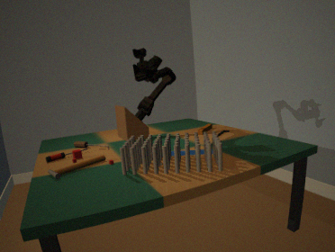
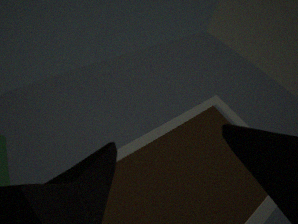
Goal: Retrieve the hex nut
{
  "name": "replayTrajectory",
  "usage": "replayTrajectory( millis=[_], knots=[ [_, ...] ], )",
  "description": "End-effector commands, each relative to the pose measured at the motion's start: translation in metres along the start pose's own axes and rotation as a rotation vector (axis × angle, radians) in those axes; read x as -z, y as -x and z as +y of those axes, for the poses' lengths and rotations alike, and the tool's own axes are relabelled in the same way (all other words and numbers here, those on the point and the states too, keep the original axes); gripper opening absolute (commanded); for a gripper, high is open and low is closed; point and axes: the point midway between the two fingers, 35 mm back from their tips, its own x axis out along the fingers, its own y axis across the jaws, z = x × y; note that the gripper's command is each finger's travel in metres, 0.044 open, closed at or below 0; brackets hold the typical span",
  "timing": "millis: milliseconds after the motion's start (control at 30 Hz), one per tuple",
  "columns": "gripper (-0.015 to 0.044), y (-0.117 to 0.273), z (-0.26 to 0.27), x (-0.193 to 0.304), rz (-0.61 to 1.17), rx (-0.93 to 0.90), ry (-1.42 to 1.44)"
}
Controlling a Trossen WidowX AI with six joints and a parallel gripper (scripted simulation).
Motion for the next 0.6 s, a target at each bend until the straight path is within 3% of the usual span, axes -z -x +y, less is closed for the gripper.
replayTrajectory(
  millis=[0,233,467,567],
  knots=[
    [0.0440,0.006,0.062,-0.019,-0.065,-0.184,-0.178],
    [0.0440,0.043,0.174,-0.047,-0.069,-0.564,-0.506],
    [0.0440,0.111,0.272,-0.057,0.097,-0.945,-0.781],
    [0.0440,0.127,0.289,-0.056,0.153,-1.018,-0.829]
  ],
)
